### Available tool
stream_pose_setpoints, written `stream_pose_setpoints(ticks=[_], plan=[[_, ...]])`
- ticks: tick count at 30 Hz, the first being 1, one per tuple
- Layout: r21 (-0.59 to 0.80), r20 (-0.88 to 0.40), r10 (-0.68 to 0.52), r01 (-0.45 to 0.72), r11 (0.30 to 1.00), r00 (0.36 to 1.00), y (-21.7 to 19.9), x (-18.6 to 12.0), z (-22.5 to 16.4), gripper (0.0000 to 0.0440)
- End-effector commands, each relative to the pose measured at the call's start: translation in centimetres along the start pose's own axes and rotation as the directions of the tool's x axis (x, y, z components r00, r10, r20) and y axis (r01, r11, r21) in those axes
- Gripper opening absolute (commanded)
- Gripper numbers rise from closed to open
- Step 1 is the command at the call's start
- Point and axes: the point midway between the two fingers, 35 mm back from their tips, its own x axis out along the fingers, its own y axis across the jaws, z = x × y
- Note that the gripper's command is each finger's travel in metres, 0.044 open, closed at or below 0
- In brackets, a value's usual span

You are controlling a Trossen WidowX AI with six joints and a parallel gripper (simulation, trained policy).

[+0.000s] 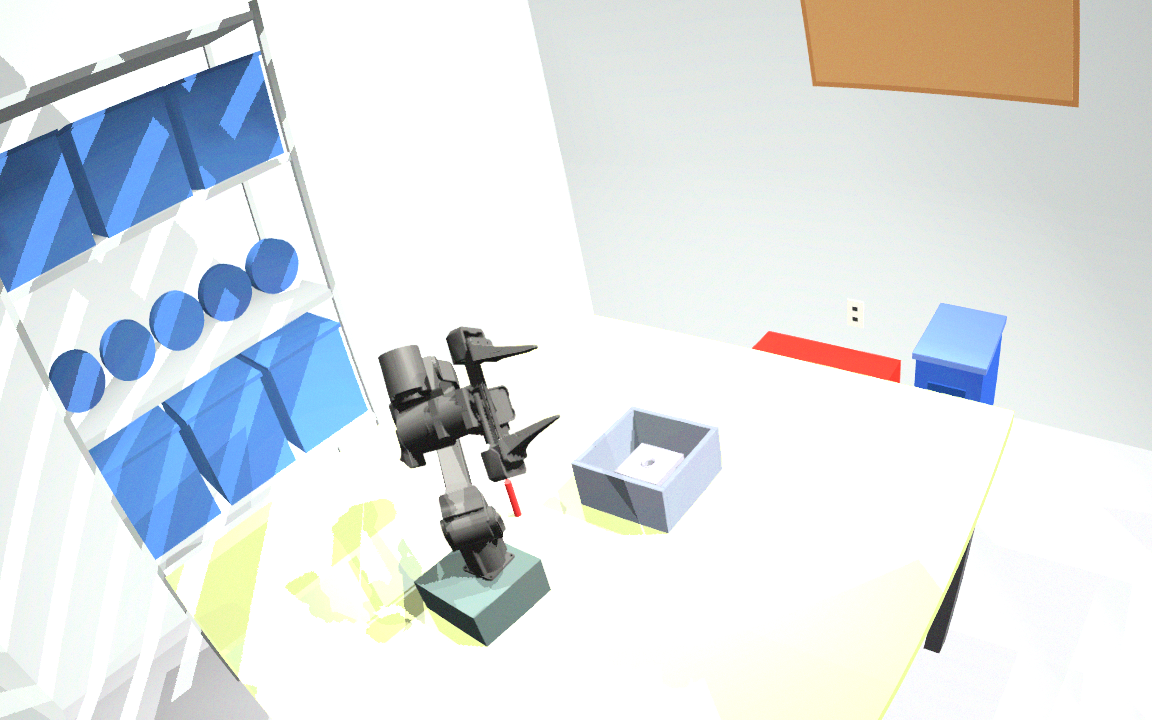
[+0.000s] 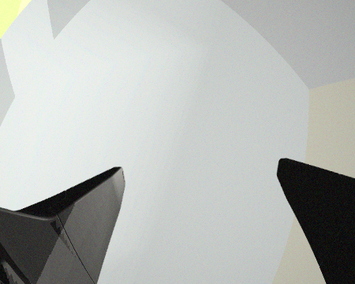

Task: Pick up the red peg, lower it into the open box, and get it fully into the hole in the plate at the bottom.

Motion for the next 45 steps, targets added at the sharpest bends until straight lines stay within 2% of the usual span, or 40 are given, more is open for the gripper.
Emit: stream_pose_setpoints(ticks=[1, 3, 11, 20, 26, 33, 45], plan=[[0.000, -0.003, -0.001, 0.001, 1.000, 1.000, -0.1, 0.1, -0.1, 0.0418], [0.017, -0.006, -0.006, 0.006, 1.000, 1.000, -0.4, 0.4, -0.3, 0.0440], [0.242, 0.001, -0.033, 0.031, 0.970, 0.999, -1.4, 2.3, -0.5, 0.0440], [0.523, 0.028, 0.002, -0.016, 0.852, 1.000, -0.6, 4.5, 0.1, 0.0440], [0.677, 0.064, 0.044, -0.076, 0.732, 0.997, 0.3, 6.1, 1.2, 0.0440], [0.813, 0.129, 0.110, -0.169, 0.558, 0.986, 1.4, 7.8, 3.1, 0.0440], [0.913, 0.295, 0.244, -0.347, 0.214, 0.924, 3.1, 9.8, 8.3, 0.0440]])
